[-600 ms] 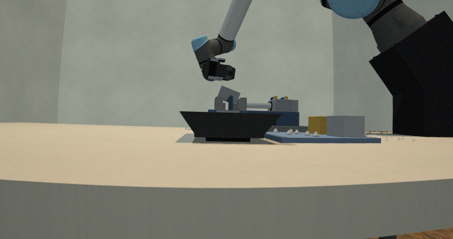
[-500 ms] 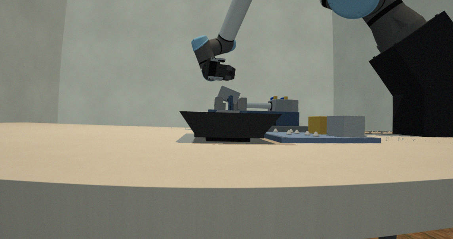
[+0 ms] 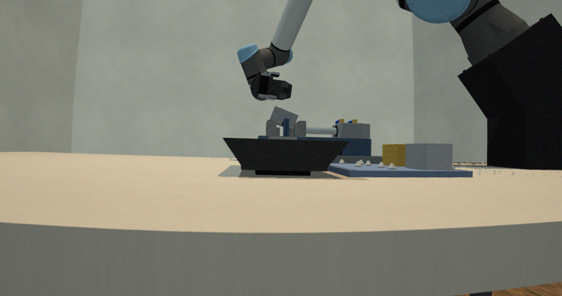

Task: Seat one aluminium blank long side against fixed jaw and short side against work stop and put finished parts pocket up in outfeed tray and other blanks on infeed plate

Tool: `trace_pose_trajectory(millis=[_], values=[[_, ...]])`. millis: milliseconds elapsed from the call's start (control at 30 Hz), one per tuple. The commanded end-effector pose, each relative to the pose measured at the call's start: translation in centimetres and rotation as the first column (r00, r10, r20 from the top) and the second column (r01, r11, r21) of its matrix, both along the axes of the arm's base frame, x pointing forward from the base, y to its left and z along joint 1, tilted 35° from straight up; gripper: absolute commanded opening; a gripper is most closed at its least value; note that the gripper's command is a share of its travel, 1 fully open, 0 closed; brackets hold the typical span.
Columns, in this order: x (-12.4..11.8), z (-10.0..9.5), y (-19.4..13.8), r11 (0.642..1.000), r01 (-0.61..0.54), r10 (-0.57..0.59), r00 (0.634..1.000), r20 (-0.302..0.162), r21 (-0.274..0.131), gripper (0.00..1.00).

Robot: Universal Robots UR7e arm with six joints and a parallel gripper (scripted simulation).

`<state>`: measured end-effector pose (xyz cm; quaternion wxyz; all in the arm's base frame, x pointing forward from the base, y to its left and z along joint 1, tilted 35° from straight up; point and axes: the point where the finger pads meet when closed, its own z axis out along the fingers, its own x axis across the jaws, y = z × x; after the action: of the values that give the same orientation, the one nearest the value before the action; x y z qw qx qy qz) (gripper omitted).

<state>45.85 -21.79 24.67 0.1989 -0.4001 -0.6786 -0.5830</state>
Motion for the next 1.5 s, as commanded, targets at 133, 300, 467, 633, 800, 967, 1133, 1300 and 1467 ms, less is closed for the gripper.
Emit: trace_pose_trajectory(millis=[133, 300, 467, 633, 800, 967, 1133, 1300, 1467], values=[[0.0, 0.0, 0.2, 1.000, -0.003, 0.003, 1.000, -0.003, -0.003, 1.00], [-0.1, -0.1, 0.7, 1.000, -0.015, 0.015, 1.000, -0.016, -0.012, 1.00], [-0.3, -0.2, 1.4, 0.999, -0.032, 0.031, 0.999, -0.039, -0.027, 1.00], [-0.5, -0.5, 2.4, 0.997, -0.058, 0.054, 0.996, -0.074, -0.052, 1.00], [-0.9, -1.0, 4.2, 0.990, -0.102, 0.088, 0.987, -0.138, -0.099, 1.00], [-1.5, -1.7, 6.4, 0.974, -0.156, 0.117, 0.968, -0.223, -0.167, 1.00], [-1.9, -2.3, 7.8, 0.957, -0.191, 0.125, 0.951, -0.281, -0.218, 1.00], [-2.4, -2.8, 9.3, 0.934, -0.224, 0.122, 0.932, -0.342, -0.277, 1.00], [-2.9, -3.4, 10.8, 0.904, -0.255, 0.104, 0.910, -0.402, -0.344, 1.00]])
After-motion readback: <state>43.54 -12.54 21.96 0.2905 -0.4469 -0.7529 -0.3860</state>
